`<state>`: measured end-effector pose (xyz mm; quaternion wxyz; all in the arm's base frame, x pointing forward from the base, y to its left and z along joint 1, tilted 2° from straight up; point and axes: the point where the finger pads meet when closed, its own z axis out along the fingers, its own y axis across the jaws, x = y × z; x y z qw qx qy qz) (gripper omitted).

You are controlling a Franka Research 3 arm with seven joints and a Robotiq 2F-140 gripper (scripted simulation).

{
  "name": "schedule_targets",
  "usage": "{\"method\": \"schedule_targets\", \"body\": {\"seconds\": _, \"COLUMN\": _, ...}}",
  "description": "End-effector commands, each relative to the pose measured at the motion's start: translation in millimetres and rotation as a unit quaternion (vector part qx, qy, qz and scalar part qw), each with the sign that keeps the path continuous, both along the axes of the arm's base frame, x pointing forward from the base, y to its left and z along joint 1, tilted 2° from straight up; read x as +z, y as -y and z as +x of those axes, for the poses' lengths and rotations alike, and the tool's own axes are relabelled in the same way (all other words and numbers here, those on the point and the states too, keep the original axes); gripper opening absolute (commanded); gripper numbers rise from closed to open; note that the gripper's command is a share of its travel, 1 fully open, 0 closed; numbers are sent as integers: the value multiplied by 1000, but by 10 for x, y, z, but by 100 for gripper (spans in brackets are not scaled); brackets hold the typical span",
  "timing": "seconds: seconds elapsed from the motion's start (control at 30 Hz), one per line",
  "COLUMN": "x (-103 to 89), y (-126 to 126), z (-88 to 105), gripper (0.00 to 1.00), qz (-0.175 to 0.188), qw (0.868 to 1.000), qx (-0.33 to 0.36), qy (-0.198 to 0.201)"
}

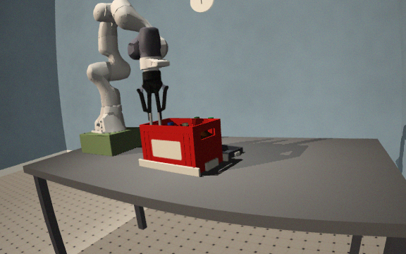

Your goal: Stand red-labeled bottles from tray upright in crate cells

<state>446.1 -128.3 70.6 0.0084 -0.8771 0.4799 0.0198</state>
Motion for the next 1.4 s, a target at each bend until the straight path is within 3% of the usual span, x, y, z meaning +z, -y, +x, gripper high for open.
{"method": "schedule_targets", "body": {"seconds": 0.0, "x": 9, "y": 5, "z": 40, "gripper": 0, "qz": -3, "qw": 1000, "qx": 0, "qy": 5}}
{"method": "schedule_targets", "body": {"seconds": 1.37, "x": -86, "y": 3, "z": 38, "gripper": 0, "qz": -3, "qw": 1000, "qx": 0, "qy": 5}}
